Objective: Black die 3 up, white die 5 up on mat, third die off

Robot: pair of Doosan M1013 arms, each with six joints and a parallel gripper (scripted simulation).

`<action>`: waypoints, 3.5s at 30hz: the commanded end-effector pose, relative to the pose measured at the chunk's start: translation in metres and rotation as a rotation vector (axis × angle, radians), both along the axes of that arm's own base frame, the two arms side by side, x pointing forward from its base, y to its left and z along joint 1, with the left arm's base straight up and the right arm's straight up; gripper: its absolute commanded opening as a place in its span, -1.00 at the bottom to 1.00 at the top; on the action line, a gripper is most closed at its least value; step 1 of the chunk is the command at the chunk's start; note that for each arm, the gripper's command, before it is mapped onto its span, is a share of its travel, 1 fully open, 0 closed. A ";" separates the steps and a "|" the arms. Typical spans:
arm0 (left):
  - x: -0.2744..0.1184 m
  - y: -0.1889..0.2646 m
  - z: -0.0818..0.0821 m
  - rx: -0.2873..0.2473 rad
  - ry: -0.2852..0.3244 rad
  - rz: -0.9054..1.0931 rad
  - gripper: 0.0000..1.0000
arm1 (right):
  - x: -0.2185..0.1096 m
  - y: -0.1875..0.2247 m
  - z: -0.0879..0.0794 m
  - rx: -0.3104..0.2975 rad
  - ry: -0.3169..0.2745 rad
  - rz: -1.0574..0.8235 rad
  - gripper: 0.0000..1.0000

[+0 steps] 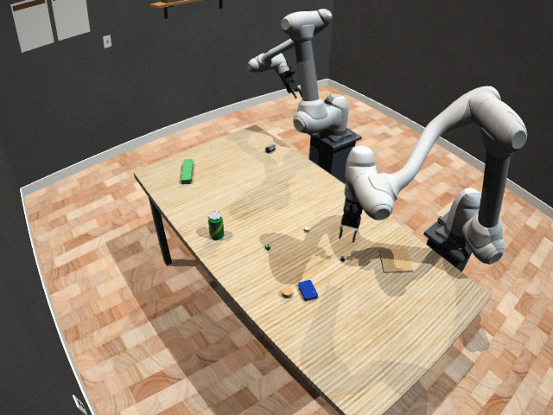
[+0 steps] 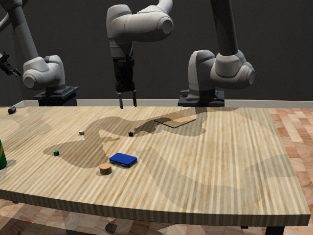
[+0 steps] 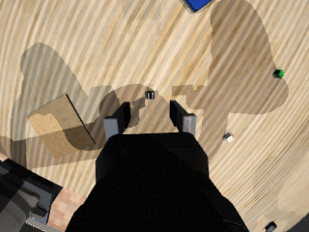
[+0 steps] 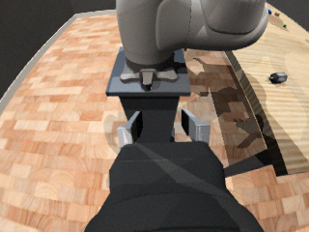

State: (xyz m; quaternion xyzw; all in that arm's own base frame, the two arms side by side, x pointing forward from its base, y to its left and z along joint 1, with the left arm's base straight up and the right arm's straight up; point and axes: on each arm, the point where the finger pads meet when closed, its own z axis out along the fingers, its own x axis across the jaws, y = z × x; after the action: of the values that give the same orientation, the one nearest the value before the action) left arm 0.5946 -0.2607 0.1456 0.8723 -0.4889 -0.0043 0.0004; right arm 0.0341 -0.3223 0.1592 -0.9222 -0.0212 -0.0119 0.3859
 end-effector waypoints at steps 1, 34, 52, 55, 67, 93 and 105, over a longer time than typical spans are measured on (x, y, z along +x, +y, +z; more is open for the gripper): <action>-0.001 -0.002 0.003 -0.003 -0.008 -0.010 1.00 | -0.002 -0.001 0.000 -0.007 0.001 0.003 1.00; 0.006 -0.004 -0.029 -0.006 -0.006 -0.903 1.00 | -0.002 -0.001 0.000 -0.007 0.001 0.003 1.00; 0.000 -0.003 -0.049 -0.008 -0.004 -1.498 1.00 | -0.002 -0.001 0.000 -0.007 0.001 0.003 1.00; -0.001 -0.002 -0.051 -0.008 -0.004 -1.553 1.00 | -0.002 -0.001 0.000 -0.007 0.001 0.003 1.00; -0.001 -0.002 -0.051 -0.008 -0.004 -1.558 0.27 | -0.002 -0.001 0.000 -0.007 0.001 0.003 1.00; -0.001 -0.002 -0.053 -0.008 -0.004 -1.566 0.27 | -0.002 -0.001 0.000 -0.007 0.001 0.003 1.00; -0.001 -0.002 -0.062 -0.009 -0.004 -1.581 0.27 | -0.002 -0.001 0.000 -0.007 0.001 0.003 1.00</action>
State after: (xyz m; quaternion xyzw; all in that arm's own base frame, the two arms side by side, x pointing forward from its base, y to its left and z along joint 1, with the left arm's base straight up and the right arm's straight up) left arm 0.5930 -0.2646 0.0904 0.2658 -0.9640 -0.0004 -0.0015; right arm 0.0341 -0.3223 0.1592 -0.9222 -0.0212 -0.0119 0.3859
